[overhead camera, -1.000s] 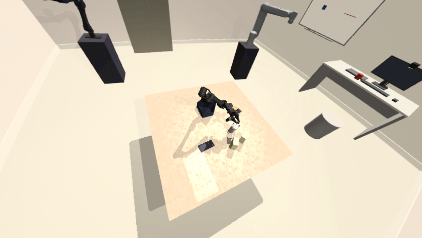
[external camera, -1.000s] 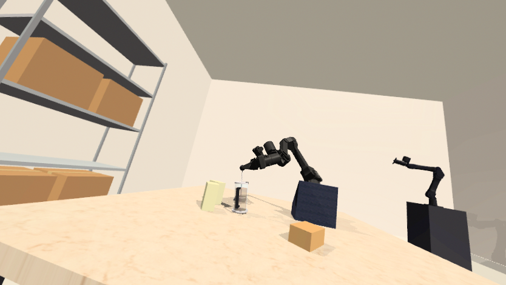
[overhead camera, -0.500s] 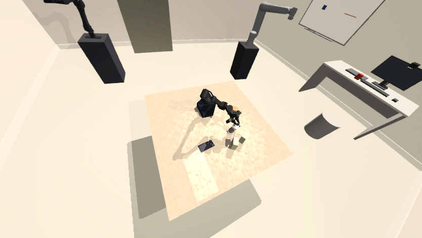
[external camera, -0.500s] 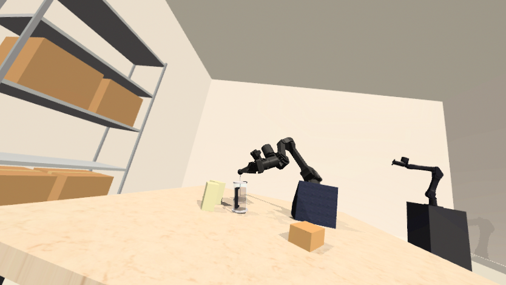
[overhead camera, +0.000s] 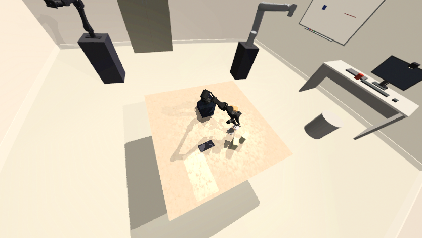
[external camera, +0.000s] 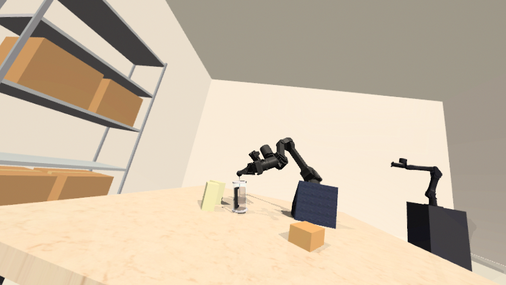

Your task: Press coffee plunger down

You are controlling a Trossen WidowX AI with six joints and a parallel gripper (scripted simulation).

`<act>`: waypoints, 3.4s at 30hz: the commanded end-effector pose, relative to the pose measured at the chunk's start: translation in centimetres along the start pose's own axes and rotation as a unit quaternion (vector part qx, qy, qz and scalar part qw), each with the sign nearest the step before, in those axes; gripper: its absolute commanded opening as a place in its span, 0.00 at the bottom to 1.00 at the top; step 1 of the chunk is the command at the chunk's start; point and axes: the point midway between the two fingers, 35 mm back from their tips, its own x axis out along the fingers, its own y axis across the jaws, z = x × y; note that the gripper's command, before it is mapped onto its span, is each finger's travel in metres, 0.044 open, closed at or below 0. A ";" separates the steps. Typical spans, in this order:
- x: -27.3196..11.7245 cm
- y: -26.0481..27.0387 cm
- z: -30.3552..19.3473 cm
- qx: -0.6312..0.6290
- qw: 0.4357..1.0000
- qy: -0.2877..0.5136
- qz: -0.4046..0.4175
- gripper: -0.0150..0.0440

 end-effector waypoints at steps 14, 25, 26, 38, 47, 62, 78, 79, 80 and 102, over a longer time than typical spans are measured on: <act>0.8 0.0 -0.8 -0.005 1.000 0.018 -0.002 0.45; 1.0 0.0 -0.7 -0.005 1.000 0.018 -0.002 0.45; 1.1 0.0 -0.7 -0.005 1.000 0.018 -0.002 0.45; 1.3 0.0 -0.5 -0.005 1.000 0.018 -0.002 0.45; 1.5 0.0 -0.4 -0.005 1.000 0.018 -0.002 0.45; 1.8 0.0 -0.3 -0.005 1.000 0.018 -0.002 0.45; 2.1 0.0 -0.1 -0.005 1.000 0.018 -0.002 0.45; 2.1 0.0 -0.1 -0.005 1.000 0.018 -0.002 0.45; 2.1 0.0 -0.1 -0.005 1.000 0.018 -0.002 0.45; 2.4 0.0 0.0 -0.005 1.000 0.017 -0.003 0.45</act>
